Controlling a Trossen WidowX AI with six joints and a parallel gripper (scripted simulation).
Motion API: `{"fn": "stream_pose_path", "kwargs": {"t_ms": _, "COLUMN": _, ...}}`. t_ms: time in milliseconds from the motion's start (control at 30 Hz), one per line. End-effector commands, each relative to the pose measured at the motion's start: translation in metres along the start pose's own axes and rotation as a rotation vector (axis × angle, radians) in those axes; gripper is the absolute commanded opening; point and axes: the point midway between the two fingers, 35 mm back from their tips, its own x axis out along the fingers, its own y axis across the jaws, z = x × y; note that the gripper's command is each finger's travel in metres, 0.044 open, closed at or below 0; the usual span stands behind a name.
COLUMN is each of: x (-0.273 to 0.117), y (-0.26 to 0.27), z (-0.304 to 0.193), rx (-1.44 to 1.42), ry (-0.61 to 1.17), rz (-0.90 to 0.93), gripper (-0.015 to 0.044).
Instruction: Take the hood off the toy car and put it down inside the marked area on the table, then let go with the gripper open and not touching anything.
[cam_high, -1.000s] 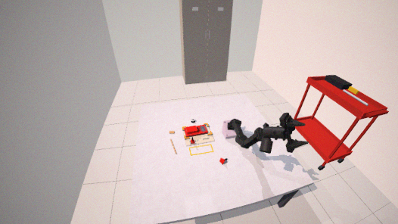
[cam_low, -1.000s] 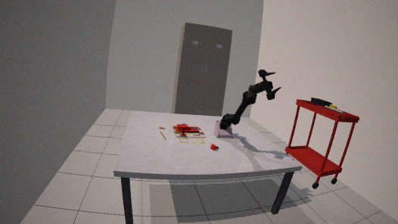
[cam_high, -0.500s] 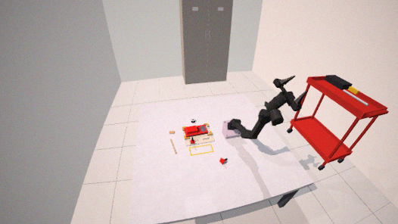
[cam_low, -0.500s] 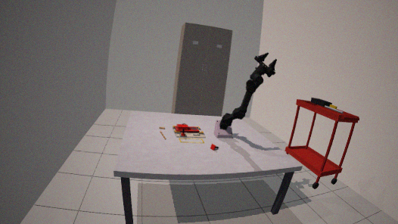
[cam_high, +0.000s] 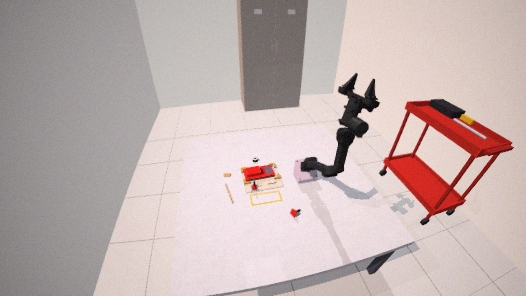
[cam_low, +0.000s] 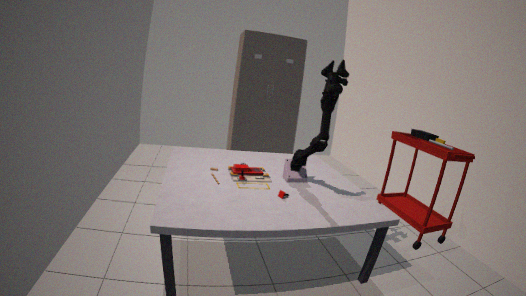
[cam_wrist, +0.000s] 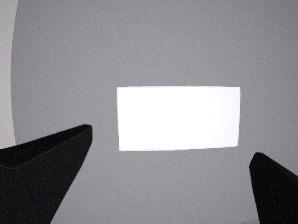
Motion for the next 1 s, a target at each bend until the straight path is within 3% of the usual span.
{"fn": "stream_pose_path", "kwargs": {"t_ms": 0, "x": 0.006, "y": -0.033, "z": -0.016, "rx": -0.021, "ry": 0.056, "rz": -0.076, "gripper": 0.044}}
{"fn": "stream_pose_path", "kwargs": {"t_ms": 600, "x": -0.004, "y": -0.152, "z": -0.09, "rx": -0.169, "ry": 0.311, "rz": -0.354, "gripper": 0.044}}
{"fn": "stream_pose_path", "kwargs": {"t_ms": 967, "x": -0.063, "y": -0.278, "z": -0.157, "rx": -0.494, "ry": 0.708, "rz": -0.598, "gripper": 0.044}}
